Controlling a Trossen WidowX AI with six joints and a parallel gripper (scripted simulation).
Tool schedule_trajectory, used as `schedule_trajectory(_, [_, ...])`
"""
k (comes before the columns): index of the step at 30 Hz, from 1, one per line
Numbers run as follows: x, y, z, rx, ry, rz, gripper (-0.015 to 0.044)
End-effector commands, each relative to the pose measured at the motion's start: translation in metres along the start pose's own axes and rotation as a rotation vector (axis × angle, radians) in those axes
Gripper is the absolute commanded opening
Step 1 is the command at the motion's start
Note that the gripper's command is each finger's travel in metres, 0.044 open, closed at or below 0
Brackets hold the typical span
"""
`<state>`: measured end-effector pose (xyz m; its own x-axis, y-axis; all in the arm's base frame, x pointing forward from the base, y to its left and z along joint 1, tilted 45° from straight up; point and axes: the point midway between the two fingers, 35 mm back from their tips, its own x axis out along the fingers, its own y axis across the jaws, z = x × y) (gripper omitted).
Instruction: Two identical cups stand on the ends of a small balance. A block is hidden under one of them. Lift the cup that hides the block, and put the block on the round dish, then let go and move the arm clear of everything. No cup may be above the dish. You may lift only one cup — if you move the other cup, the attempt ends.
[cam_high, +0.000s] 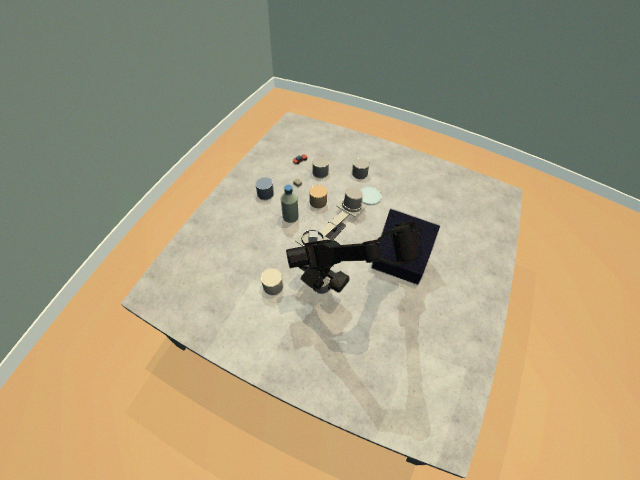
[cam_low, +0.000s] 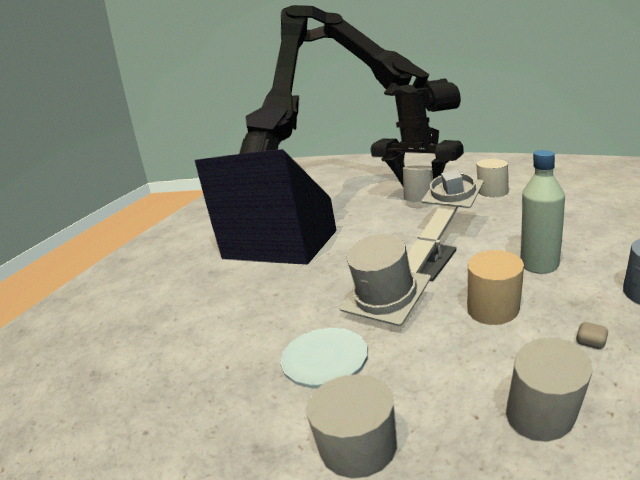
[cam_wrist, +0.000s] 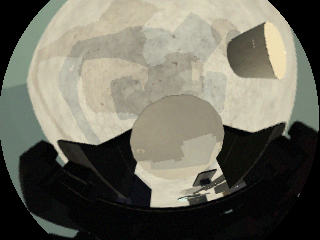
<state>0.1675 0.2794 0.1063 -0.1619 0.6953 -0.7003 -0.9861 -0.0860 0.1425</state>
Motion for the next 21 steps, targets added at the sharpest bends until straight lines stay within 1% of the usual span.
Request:
schedule_trajectory(1, [0.005, -0.001, -0.002, 0.008, 0.003, -0.003, 0.0000])
schedule_trajectory(3, [0.008, -0.001, -0.002, 0.009, 0.002, -0.003, 0.0000])
schedule_trajectory(18, [0.005, 0.000, 0.000, 0.001, 0.001, 0.001, 0.0394])
schedule_trajectory(20, [-0.007, -0.001, -0.001, 0.002, 0.003, 0.000, 0.0440])
schedule_trajectory(21, [-0.022, -0.002, -0.001, 0.004, 0.005, -0.002, 0.0440])
